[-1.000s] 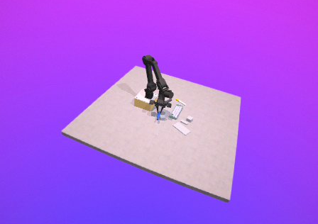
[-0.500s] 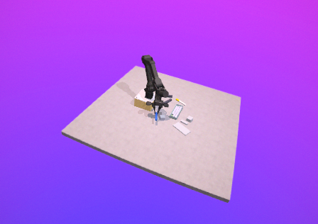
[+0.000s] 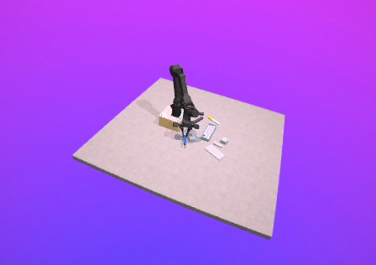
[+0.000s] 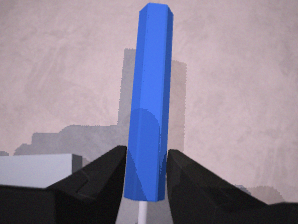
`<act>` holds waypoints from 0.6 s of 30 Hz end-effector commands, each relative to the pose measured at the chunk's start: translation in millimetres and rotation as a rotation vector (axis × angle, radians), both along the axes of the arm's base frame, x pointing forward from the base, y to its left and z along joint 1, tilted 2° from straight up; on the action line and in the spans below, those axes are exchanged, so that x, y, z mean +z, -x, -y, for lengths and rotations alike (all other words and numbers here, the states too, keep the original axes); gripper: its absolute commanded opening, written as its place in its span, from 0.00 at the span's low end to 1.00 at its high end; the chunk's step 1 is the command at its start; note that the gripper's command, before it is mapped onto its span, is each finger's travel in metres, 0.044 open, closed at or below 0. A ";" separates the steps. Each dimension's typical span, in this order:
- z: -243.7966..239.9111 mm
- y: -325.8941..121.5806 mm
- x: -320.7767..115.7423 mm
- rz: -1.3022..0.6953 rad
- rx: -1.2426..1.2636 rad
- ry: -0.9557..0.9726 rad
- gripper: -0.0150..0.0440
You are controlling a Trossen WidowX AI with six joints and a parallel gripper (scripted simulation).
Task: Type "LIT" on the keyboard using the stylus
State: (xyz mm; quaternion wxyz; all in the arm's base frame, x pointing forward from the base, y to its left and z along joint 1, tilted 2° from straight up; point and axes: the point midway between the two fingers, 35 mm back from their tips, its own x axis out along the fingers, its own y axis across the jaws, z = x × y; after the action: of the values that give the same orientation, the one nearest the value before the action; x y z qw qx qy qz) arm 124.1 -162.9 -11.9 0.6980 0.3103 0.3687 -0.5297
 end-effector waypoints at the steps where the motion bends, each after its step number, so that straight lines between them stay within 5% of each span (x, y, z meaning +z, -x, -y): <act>1: -0.8 -0.2 -8.3 -0.005 0.006 -0.006 0.25; 18: -2.8 1.7 -31.4 -0.006 0.005 -0.007 0.25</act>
State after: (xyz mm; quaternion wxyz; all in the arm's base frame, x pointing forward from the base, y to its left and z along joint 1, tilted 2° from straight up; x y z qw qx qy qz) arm 122.9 -161.1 -40.2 0.6975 0.3099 0.3715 -0.5287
